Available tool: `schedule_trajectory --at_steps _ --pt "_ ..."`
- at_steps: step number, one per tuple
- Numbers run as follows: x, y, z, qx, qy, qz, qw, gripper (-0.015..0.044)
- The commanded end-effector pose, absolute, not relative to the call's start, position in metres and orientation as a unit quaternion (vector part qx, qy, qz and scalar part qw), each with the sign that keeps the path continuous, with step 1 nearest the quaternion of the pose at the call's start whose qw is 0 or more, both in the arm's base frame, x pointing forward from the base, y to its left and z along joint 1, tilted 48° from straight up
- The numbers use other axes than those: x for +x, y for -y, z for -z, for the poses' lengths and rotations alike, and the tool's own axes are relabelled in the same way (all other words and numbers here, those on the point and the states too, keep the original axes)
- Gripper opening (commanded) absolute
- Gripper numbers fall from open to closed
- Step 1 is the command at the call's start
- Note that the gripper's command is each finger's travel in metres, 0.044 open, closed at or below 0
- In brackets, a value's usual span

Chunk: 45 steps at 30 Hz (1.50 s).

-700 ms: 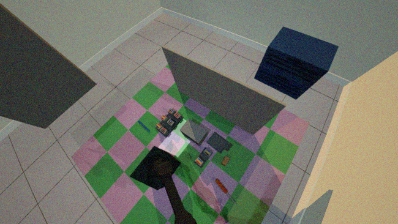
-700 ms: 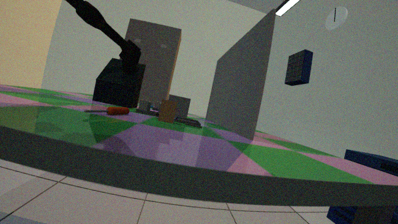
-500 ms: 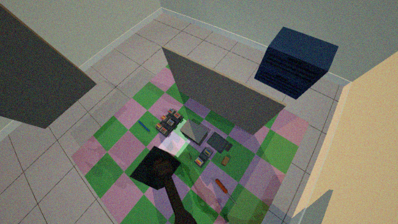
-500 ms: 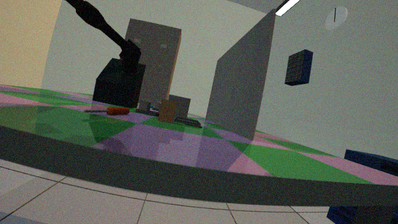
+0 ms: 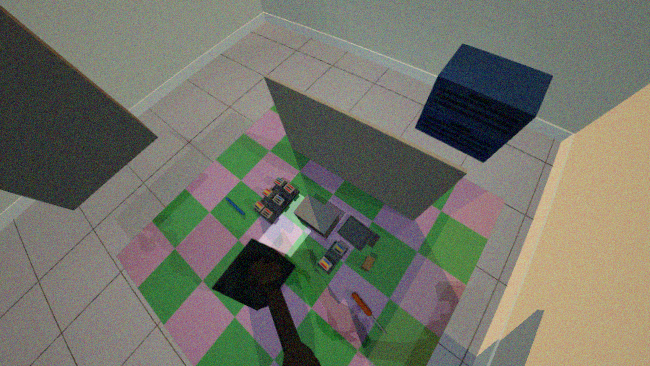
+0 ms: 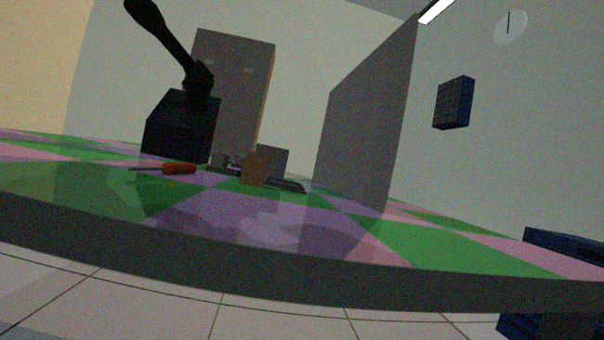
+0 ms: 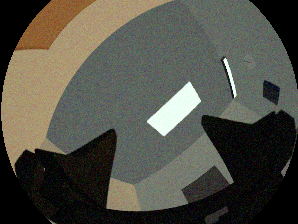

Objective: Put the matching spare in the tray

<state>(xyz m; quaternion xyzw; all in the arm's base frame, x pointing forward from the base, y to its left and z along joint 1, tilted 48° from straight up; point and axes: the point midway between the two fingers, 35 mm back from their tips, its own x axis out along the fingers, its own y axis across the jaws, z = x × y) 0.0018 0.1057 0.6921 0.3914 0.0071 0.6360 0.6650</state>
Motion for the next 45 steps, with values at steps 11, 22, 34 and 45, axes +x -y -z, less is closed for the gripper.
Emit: schedule_trajectory --at_steps 11,22,34,45 --pt "0.202 -0.175 -0.605 0.388 -0.107 -0.405 0.821 0.044" --pt "0.322 -0.177 -0.489 0.327 -0.209 -0.206 0.898 0.044" --pt "0.405 -0.136 -0.318 0.196 -0.372 0.033 0.907 0.044" --pt "0.408 -0.055 -0.159 -0.021 -0.535 0.235 0.811 0.044"
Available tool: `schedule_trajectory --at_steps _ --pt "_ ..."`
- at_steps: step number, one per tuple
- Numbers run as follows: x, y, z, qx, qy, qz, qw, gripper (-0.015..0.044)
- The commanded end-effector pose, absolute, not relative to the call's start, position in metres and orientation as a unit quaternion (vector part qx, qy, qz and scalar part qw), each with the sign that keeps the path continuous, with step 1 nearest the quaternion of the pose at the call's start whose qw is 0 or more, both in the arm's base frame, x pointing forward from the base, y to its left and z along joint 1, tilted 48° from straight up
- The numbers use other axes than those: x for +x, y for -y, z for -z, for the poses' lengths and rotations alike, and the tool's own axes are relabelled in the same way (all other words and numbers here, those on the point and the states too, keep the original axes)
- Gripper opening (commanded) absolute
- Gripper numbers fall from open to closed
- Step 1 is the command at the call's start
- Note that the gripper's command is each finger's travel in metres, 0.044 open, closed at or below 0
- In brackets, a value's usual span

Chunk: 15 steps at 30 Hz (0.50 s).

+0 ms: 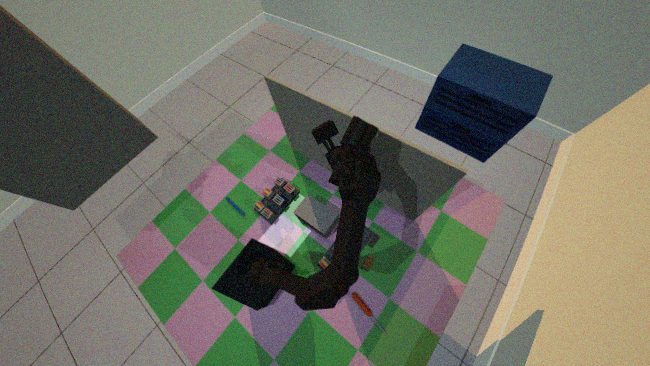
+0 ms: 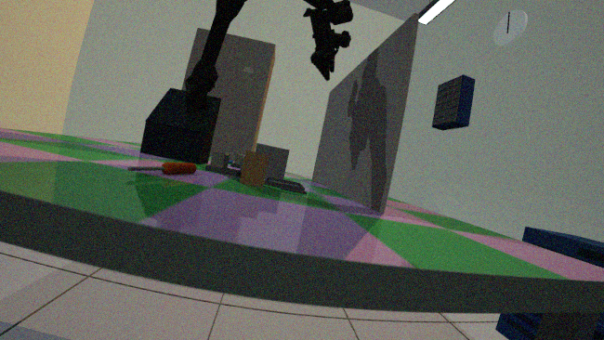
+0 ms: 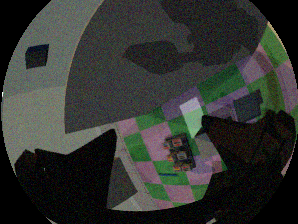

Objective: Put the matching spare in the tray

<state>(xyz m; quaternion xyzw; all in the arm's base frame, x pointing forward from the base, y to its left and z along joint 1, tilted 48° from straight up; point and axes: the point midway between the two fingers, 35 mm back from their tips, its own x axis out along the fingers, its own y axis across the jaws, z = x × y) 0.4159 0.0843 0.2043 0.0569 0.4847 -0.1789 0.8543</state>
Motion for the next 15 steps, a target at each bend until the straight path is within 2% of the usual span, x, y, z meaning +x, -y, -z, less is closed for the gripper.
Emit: schedule_trajectory --at_steps 1,9,15 --pt "0.405 -0.046 -0.146 -0.045 -0.55 0.25 0.796 0.044" --pt "0.367 0.019 -0.068 -0.239 -0.651 0.322 0.644 0.044" --pt "0.366 0.02 -0.067 -0.243 -0.653 0.323 0.641 0.044"
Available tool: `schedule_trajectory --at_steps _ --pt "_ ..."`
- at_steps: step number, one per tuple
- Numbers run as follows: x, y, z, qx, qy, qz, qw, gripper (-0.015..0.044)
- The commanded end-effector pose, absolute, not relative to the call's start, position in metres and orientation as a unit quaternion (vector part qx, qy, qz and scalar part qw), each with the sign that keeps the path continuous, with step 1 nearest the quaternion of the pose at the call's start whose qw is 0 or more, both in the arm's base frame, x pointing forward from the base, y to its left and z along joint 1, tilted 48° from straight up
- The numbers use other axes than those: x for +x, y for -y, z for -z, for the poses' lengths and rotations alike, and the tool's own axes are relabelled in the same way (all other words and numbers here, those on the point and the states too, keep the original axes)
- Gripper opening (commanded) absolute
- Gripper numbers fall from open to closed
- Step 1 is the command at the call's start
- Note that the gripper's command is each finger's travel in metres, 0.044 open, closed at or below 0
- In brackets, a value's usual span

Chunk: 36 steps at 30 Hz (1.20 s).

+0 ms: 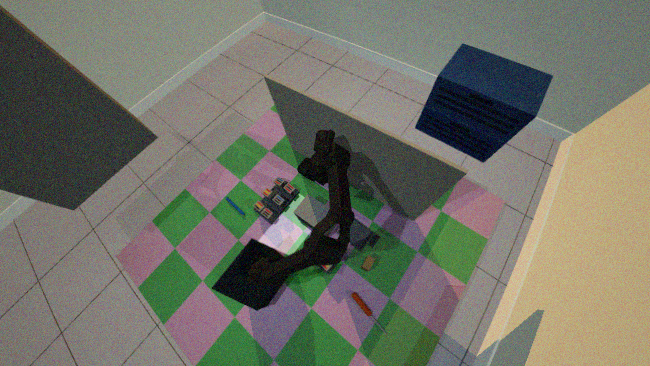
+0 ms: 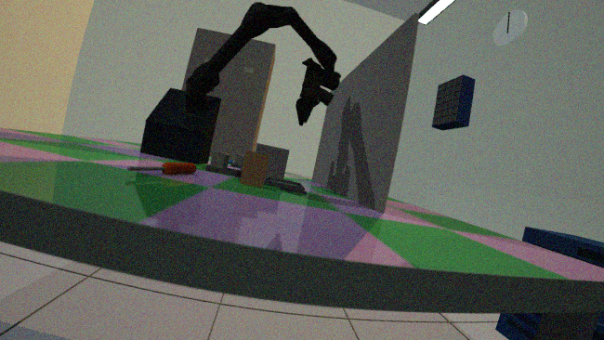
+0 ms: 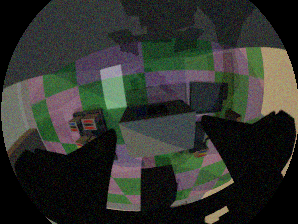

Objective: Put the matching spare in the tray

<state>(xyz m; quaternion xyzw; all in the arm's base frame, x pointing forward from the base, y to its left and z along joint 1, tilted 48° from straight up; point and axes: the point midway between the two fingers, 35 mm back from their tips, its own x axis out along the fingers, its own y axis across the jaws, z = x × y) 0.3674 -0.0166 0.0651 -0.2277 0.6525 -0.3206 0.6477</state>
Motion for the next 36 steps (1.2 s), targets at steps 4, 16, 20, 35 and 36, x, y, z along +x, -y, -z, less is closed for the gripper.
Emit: schedule_trajectory --at_steps 4,16,20,35,36 --pt "0.366 0.02 -0.067 -0.243 -0.653 0.323 0.641 0.044" --pt "0.366 0.02 -0.067 -0.243 -0.653 0.323 0.641 0.044" --pt "0.359 0.006 -0.046 -0.292 -0.671 0.285 0.62 0.044" --pt "0.288 -0.074 0.096 -0.574 -0.716 -0.125 0.377 0.044" --pt "0.282 -0.077 0.103 -0.586 -0.712 -0.15 0.358 0.044"
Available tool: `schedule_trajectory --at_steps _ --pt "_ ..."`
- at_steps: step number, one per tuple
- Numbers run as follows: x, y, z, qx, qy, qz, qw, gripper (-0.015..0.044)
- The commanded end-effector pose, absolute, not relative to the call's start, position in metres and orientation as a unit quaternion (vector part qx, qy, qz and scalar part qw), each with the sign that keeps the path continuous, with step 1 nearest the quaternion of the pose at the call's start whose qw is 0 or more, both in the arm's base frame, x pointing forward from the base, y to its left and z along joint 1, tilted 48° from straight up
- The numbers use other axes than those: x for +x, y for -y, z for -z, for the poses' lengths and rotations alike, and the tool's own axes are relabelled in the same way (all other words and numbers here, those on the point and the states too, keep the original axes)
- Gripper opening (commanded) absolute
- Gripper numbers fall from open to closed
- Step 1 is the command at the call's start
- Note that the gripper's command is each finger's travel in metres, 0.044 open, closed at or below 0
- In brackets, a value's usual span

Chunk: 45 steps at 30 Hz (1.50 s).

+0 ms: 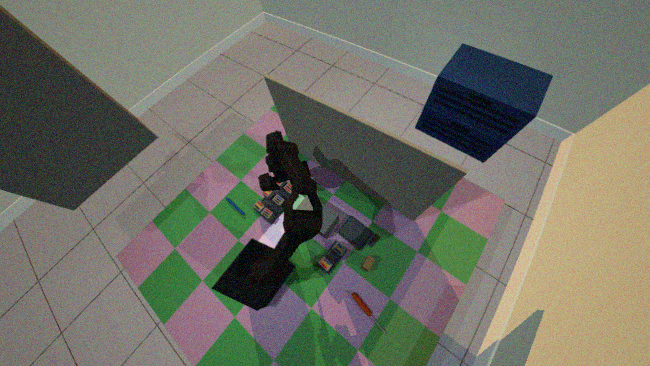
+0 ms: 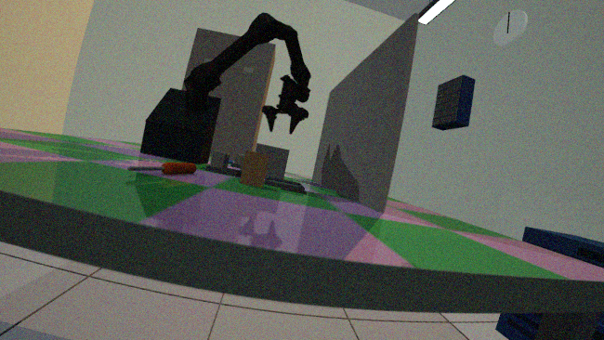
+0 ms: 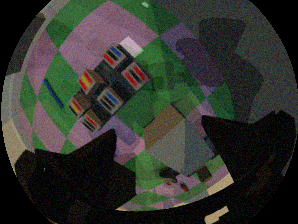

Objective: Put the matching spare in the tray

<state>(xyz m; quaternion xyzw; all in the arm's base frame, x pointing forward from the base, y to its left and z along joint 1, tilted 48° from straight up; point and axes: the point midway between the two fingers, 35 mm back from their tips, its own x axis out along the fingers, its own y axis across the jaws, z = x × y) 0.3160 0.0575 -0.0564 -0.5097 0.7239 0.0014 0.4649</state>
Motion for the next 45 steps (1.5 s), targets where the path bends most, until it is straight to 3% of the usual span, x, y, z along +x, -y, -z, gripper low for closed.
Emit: schedule_trajectory --at_steps 1,4,14,20,45 --pt "0.276 -0.08 0.11 -0.597 -0.706 -0.174 0.338 0.044" --pt "0.262 -0.085 0.126 -0.62 -0.692 -0.228 0.293 0.044" --pt "0.262 -0.085 0.127 -0.62 -0.691 -0.23 0.291 0.044" --pt "0.259 -0.05 0.149 -0.621 -0.691 -0.229 0.29 0.03" --pt "0.258 -0.034 0.165 -0.621 -0.691 -0.229 0.291 0.03"
